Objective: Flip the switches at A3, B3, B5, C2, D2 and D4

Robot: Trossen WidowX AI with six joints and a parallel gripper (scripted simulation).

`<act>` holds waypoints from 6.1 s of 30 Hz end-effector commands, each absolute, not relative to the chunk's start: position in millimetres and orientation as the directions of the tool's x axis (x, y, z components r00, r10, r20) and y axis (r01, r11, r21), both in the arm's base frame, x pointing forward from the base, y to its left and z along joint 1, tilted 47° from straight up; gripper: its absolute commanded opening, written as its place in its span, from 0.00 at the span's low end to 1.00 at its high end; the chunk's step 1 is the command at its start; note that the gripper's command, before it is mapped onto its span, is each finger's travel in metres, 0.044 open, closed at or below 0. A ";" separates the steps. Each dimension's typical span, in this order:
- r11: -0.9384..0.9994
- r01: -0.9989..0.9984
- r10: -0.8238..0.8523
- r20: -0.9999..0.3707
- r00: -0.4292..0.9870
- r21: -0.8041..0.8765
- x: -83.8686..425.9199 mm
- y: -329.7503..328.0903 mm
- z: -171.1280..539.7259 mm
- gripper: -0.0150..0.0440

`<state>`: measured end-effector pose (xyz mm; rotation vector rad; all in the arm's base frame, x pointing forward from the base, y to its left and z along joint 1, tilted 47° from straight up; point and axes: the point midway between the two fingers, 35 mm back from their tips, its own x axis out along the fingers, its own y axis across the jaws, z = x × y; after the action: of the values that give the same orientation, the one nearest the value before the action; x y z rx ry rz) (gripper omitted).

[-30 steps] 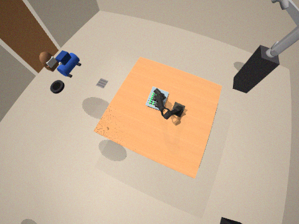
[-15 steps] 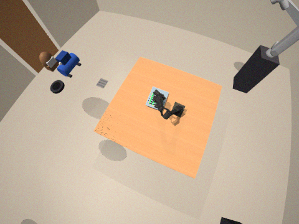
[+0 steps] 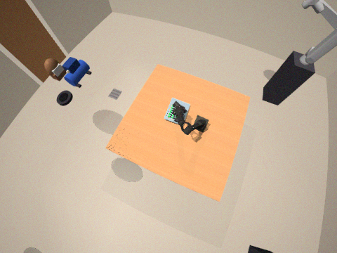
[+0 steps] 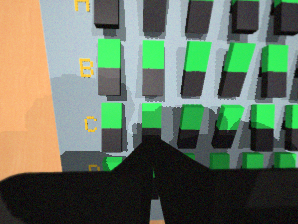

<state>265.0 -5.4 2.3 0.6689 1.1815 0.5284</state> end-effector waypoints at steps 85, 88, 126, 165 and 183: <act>0.693 -0.023 0.693 -0.656 0.300 0.721 222.2 -7.7 2.9 0.25; 0.693 -0.023 0.692 -0.656 0.300 0.721 222.7 -6.7 2.0 0.25; 0.693 -0.023 0.692 -0.656 0.300 0.721 226.4 2.5 -6.8 0.25; 0.693 -0.023 0.693 -0.656 0.300 0.721 227.8 6.2 -10.2 0.25; 0.696 -0.022 0.694 -0.665 0.274 0.718 212.5 -51.6 21.6 0.25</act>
<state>210.7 -39.3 27.6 0.6774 1.2126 0.5364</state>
